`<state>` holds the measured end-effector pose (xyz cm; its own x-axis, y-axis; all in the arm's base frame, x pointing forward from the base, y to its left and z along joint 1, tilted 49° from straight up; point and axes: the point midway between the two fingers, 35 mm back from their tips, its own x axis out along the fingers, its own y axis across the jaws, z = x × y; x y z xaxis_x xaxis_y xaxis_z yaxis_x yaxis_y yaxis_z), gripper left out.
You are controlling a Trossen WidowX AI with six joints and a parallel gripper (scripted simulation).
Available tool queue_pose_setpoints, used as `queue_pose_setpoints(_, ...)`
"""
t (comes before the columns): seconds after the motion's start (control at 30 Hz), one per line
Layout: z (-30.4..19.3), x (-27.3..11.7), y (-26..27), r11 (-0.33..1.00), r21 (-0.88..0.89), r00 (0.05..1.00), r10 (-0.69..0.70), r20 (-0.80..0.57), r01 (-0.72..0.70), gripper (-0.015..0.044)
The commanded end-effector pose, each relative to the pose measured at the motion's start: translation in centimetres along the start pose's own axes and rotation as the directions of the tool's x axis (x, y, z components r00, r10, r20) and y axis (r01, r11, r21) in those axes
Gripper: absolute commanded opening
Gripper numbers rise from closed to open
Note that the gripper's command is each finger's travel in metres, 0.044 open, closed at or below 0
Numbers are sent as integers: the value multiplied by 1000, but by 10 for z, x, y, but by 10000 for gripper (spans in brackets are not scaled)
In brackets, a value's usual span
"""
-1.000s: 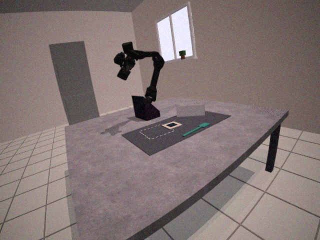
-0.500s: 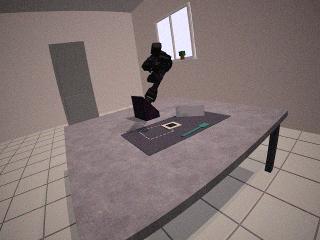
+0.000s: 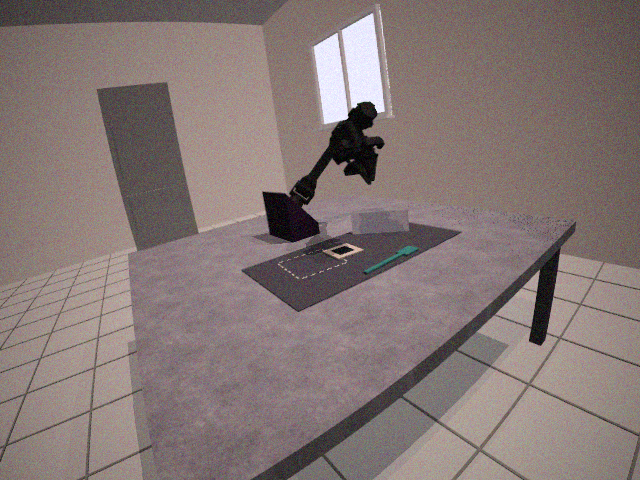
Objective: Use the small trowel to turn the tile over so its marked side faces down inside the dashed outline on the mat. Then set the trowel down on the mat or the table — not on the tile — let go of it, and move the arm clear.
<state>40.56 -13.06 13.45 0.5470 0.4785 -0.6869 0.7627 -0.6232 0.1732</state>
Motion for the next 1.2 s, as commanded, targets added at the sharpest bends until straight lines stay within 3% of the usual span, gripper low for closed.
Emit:
queue_pose_setpoints(0.0,-48,12,-24,990,107,995,-95,-32,98,100)
queue_pose_setpoints(0.63,-205,23,-173,722,532,866,-498,-44,443,100)
queue_pose_setpoints(1.17,-203,31,-174,710,545,860,-508,-40,445,100)
